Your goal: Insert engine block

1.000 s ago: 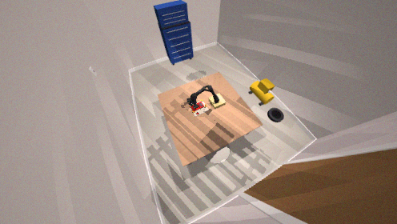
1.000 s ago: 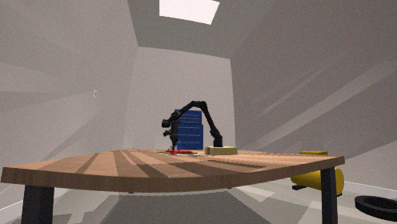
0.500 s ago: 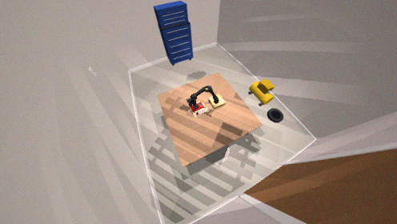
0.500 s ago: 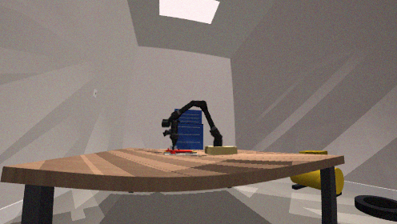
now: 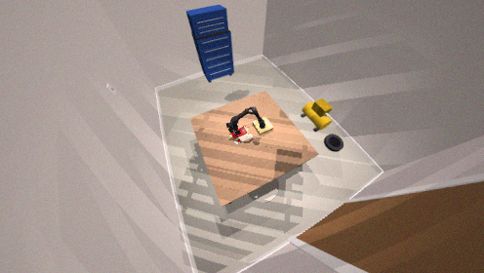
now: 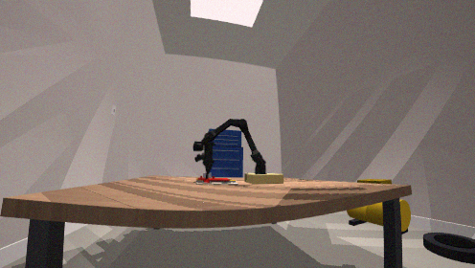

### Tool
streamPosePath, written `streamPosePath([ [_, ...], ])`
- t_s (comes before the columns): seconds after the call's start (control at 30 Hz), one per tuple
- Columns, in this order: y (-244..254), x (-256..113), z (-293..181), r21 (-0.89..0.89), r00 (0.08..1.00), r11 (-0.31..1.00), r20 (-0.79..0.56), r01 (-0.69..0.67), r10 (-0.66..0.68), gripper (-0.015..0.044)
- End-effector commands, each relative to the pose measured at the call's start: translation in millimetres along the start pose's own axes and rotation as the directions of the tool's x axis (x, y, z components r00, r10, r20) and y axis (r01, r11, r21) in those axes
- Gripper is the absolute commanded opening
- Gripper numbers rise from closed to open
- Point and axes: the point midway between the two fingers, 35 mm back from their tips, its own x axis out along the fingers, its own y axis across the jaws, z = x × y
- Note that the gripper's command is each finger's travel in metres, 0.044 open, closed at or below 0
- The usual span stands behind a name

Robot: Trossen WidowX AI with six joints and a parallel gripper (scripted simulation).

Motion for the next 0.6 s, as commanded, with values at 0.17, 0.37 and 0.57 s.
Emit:
streamPosePath([
  [0.17, -0.3, 2.5, -0.8, -0.005, 1.000, 1.000, -0.005, 0.004, -0.004, 0.0160],
  [0.37, -0.3, 3.0, -0.9, -0.004, 1.000, 1.000, -0.005, 0.004, -0.004, 0.0160],
  [0.57, -0.3, 3.6, -0.9, -0.003, 1.000, 1.000, -0.005, 0.004, -0.004, 0.0160],
])
